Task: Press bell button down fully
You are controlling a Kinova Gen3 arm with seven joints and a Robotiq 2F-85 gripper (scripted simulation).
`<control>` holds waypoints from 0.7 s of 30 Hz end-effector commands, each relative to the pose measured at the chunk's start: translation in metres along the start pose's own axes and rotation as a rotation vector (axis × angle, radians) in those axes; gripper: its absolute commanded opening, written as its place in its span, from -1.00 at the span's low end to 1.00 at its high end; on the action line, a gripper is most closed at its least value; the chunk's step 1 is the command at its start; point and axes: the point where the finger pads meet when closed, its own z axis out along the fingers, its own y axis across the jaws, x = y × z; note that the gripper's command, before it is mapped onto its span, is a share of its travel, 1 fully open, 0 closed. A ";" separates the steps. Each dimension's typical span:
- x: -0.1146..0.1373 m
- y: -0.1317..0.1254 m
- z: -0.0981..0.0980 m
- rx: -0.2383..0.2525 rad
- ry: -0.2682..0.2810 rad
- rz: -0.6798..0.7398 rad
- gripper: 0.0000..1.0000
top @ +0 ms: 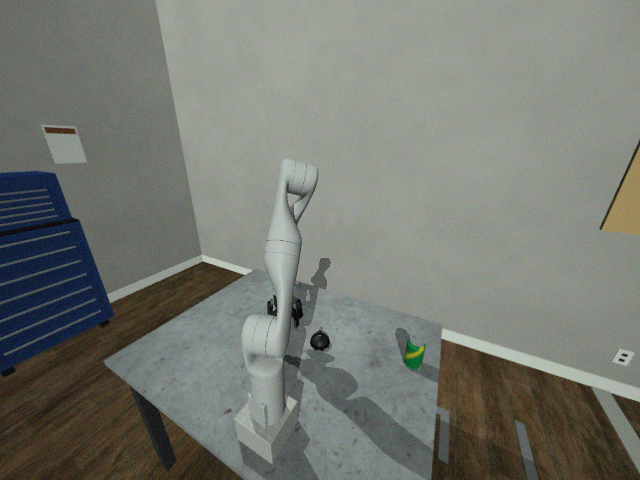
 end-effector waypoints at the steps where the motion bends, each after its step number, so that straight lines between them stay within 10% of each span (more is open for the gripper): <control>1: 0.027 0.031 -0.006 0.050 0.017 0.064 1.00; 21: 0.074 0.112 -0.016 0.119 0.107 0.124 1.00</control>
